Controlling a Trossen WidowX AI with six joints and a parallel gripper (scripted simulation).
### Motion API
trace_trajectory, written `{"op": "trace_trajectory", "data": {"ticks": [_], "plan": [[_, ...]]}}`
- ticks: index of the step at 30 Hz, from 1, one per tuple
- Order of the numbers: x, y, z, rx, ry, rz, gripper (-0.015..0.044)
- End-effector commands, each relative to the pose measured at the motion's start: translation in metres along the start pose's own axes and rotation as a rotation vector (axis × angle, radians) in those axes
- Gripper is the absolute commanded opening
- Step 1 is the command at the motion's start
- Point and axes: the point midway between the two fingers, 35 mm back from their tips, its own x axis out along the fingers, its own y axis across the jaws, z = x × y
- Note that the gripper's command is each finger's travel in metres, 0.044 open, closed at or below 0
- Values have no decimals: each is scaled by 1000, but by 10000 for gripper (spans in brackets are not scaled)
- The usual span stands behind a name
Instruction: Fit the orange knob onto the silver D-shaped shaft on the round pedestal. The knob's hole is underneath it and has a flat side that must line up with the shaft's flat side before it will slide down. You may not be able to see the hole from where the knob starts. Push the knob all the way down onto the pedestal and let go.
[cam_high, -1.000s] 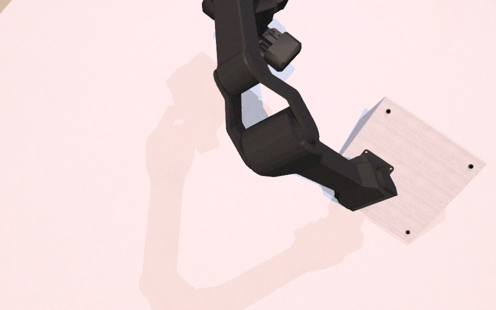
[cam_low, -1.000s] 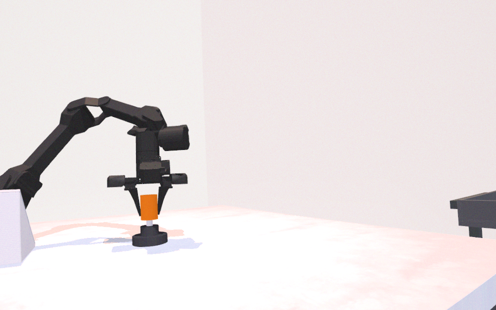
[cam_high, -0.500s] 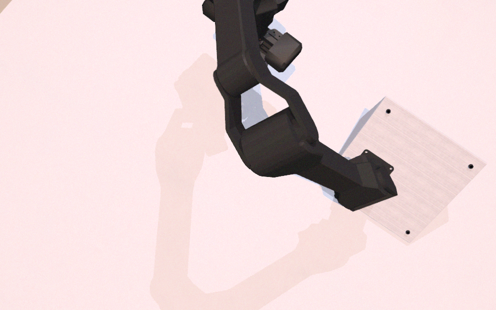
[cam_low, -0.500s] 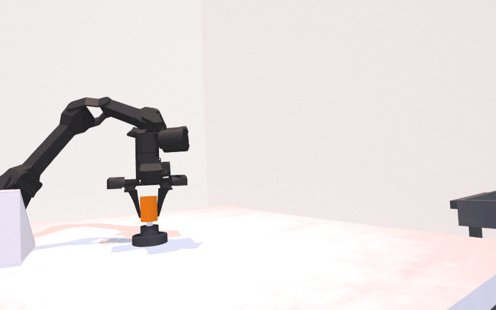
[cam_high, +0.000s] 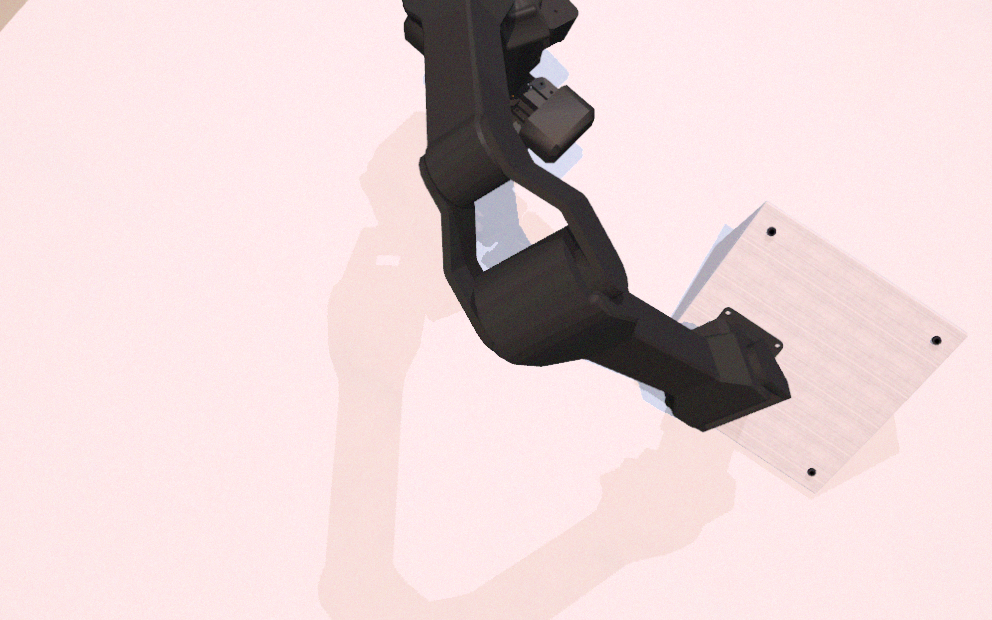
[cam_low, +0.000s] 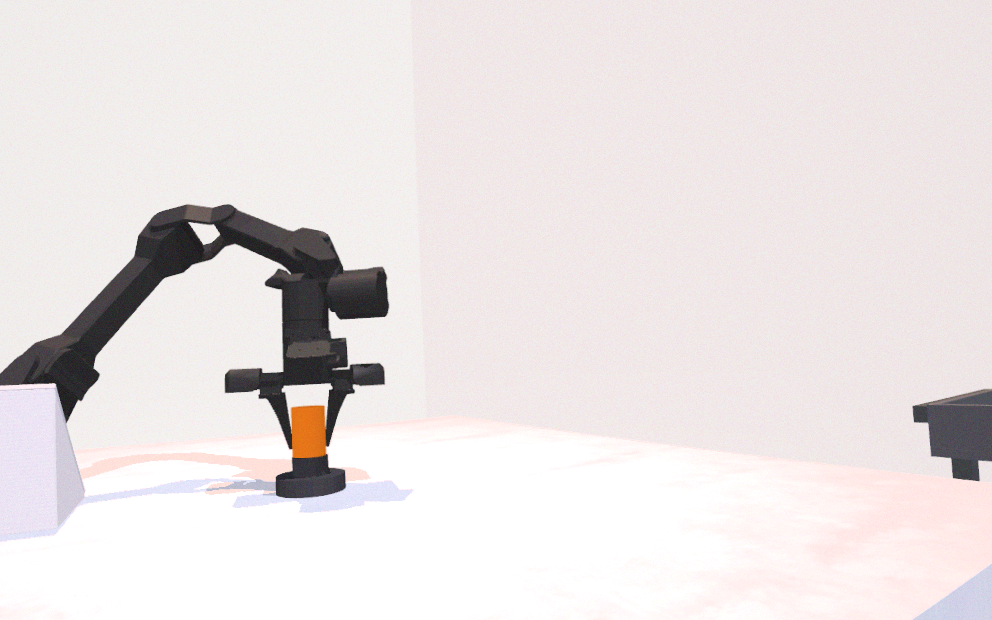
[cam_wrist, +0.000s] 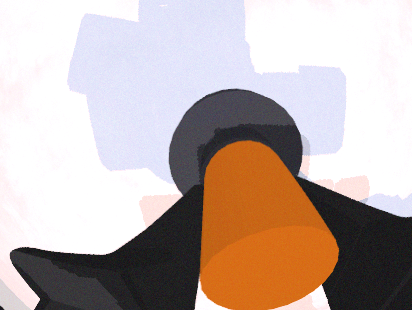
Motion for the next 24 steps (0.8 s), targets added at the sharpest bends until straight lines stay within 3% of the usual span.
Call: {"op": "trace_trajectory", "data": {"ticks": [1, 6, 22, 24], "plan": [[0, 0, 0, -2, 0, 0, 0], [0, 0, 0, -2, 0, 0, 0], [0, 0, 0, -2, 0, 0, 420], [0, 0, 0, -2, 0, 0, 440]]}}
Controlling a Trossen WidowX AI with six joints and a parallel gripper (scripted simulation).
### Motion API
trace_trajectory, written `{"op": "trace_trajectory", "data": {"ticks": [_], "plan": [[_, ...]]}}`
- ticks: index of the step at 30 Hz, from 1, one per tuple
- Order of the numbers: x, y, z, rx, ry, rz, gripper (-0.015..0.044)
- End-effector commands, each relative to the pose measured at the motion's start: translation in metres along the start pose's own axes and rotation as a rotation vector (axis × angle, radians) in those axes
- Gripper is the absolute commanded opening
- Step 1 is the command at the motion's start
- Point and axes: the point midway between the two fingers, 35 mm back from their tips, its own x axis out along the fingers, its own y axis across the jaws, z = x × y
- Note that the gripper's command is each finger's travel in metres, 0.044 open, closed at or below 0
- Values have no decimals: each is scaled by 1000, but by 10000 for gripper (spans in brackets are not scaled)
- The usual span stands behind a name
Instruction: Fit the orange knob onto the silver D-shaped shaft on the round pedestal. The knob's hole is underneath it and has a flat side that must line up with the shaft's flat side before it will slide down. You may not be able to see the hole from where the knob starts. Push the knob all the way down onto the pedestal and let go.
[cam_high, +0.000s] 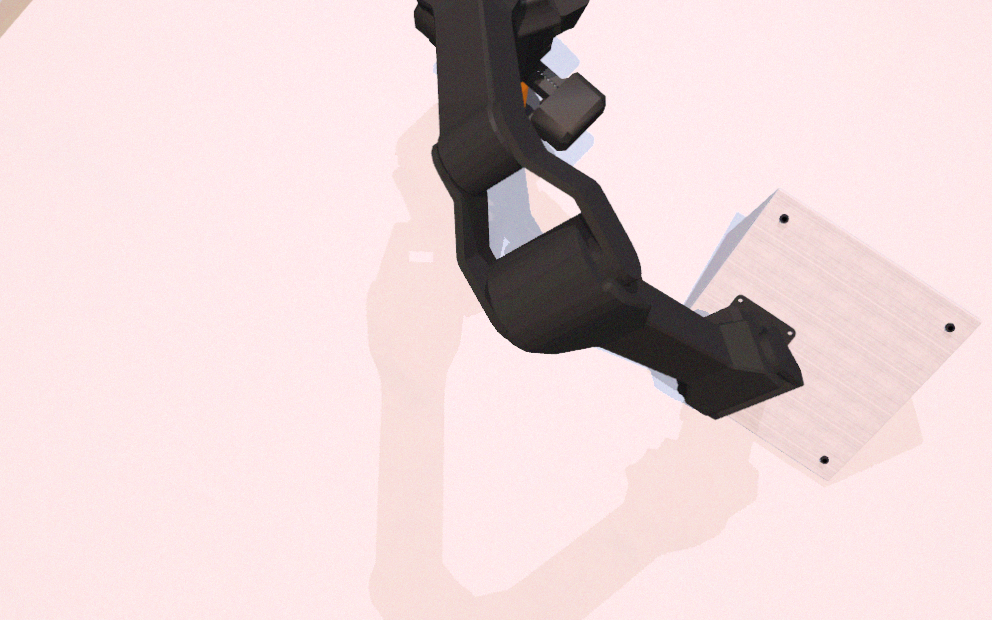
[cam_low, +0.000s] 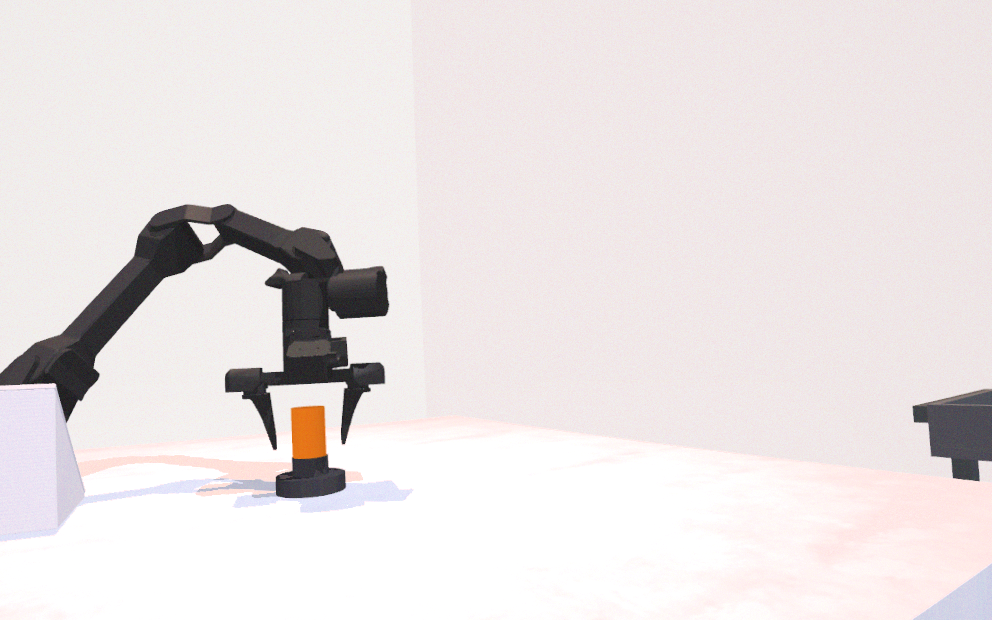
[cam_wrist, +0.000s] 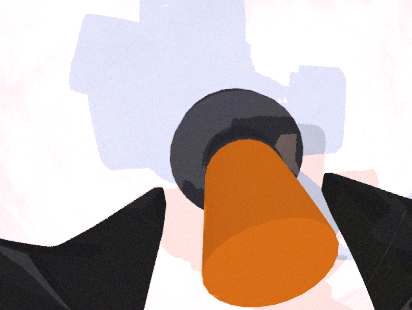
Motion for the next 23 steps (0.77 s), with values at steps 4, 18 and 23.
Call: {"op": "trace_trajectory", "data": {"ticks": [4, 18, 23], "plan": [[0, 0, 0, -3, 0, -1, 440], [-96, 3, 2, 1, -3, -1, 440], [-96, 4, 2, 1, -3, -1, 440]]}}
